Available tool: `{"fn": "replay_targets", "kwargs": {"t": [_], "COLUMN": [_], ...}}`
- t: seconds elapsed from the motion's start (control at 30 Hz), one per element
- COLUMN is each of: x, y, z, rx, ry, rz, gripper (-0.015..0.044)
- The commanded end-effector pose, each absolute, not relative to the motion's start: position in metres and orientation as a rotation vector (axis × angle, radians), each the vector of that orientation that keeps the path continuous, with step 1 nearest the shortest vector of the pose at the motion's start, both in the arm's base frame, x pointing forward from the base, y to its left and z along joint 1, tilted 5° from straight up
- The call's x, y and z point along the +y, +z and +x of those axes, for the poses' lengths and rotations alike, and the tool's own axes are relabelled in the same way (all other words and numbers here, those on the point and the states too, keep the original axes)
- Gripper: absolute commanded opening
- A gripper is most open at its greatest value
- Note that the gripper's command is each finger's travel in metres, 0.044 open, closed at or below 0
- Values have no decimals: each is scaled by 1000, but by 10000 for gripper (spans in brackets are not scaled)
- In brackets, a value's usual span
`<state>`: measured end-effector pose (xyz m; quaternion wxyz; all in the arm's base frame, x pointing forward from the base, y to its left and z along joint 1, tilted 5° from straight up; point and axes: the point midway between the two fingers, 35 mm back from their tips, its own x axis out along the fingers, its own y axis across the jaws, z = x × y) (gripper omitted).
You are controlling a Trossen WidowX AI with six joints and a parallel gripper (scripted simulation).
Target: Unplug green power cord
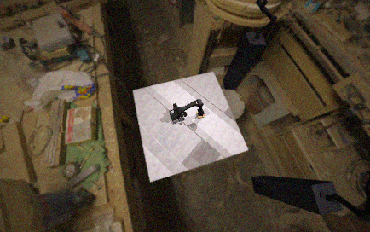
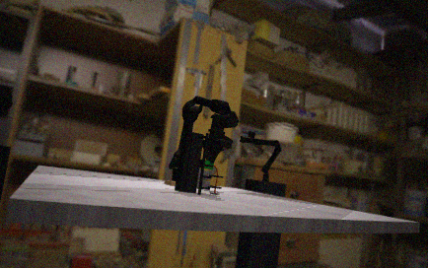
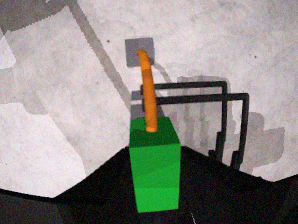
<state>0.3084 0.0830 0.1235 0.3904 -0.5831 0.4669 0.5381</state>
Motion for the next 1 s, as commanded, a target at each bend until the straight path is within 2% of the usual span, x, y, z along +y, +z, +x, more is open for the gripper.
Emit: {"fn": "replay_targets", "kwargs": {"t": [0.0,0.1,0.3,0.53,0.67,0.8,0.97], "x": [129,133,110,110,131,165,168], "y": [124,124,123,123,127,133,134], "z": [292,289,298,298,292,279,278], "rx": [1089,1090,1092,1092,1090,1089,1089], "ry": [1473,1474,1474,1474,1475,1477,1477], "rz": [-1456,-1456,-1458,-1458,-1457,-1454,-1454], "gripper": [0,0,157,341,440,440,440]}}
